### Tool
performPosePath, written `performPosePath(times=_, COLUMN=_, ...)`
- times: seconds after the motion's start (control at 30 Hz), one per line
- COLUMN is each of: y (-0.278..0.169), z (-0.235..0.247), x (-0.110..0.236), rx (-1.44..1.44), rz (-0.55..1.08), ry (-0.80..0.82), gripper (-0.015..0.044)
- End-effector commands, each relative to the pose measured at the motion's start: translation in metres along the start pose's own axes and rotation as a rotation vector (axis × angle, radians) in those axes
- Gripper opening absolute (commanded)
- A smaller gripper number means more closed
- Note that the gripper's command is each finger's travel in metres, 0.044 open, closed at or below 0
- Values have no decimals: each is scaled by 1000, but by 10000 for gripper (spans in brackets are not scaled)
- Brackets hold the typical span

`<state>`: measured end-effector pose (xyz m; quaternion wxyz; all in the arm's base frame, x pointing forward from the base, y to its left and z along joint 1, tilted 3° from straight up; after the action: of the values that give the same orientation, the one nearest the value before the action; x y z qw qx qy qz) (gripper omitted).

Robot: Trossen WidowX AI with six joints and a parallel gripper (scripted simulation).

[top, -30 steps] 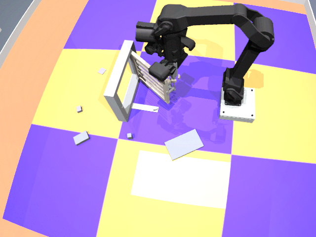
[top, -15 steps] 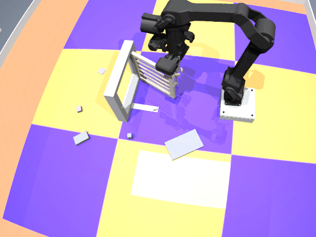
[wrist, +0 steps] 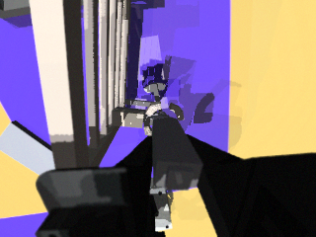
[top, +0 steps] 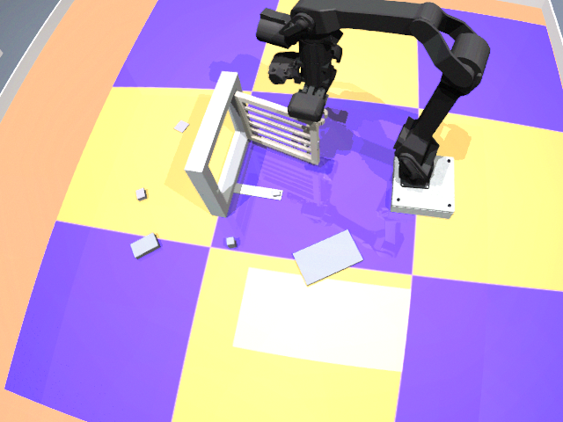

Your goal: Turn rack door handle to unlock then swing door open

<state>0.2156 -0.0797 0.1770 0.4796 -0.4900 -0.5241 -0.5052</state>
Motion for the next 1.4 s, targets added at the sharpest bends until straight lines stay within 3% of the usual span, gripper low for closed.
performPosePath(times=0.0, y=1, z=-8, x=0, rx=65, rz=-3, ry=2, gripper=23)
performPosePath(times=0.5, y=4, z=-39, x=0, rx=260, rz=-3, ry=-2, gripper=23)
performPosePath(times=0.97, y=5, z=-41, x=0, rx=269, rz=-3, ry=-2, gripper=23)
performPosePath(times=1.3, y=5, z=-41, x=0, rx=269, rz=-3, ry=-2, gripper=285)
performPosePath(times=1.37, y=5, z=-41, x=1, rx=269, rz=-3, ry=-2, gripper=295)
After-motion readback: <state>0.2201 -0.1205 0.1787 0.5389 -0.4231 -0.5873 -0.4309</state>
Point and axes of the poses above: the point midway between the two fingers, 35 mm back from their tips, its own x axis back along the fingers, its own z axis across the jaws, y = z × x, the point moved 2 cm from there along x, back along the fingers, and after that the axes turned 10 degrees about x, right-handed, at the moved point
